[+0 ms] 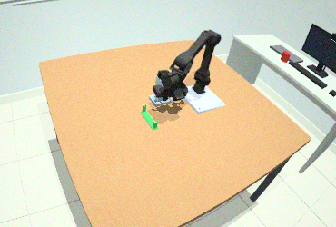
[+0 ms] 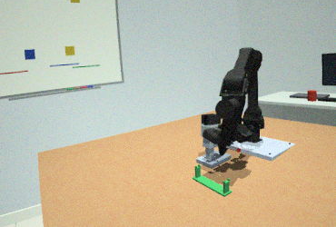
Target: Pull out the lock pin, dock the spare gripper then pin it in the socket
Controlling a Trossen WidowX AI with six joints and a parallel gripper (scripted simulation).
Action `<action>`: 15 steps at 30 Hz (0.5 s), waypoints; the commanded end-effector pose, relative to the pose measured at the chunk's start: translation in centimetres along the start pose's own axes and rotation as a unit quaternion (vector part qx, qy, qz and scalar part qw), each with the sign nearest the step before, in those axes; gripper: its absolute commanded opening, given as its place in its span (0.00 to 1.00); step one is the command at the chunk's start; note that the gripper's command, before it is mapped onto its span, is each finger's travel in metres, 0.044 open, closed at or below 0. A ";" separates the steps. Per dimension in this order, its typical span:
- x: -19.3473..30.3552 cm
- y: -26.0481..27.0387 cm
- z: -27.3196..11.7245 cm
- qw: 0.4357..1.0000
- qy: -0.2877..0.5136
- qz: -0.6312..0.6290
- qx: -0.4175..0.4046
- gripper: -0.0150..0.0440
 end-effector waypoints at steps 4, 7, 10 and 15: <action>0.5 -0.2 0.1 1.000 -0.003 0.000 0.000 0.25; 0.7 -0.2 0.1 1.000 -0.003 0.000 -0.001 0.25; 0.9 -0.3 0.2 1.000 -0.002 -0.001 -0.001 0.25; 0.9 -0.2 0.2 1.000 0.000 0.000 -0.002 0.34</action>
Point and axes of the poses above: the point midway between the two fingers, 35 mm back from their tips, its own z axis out along the fingers, its own y axis across the jaws, x = y × z, the point moved 5 cm from there along -z, back along the fingers, and after that the axes turned 14 degrees about z, right-handed, at the moved point
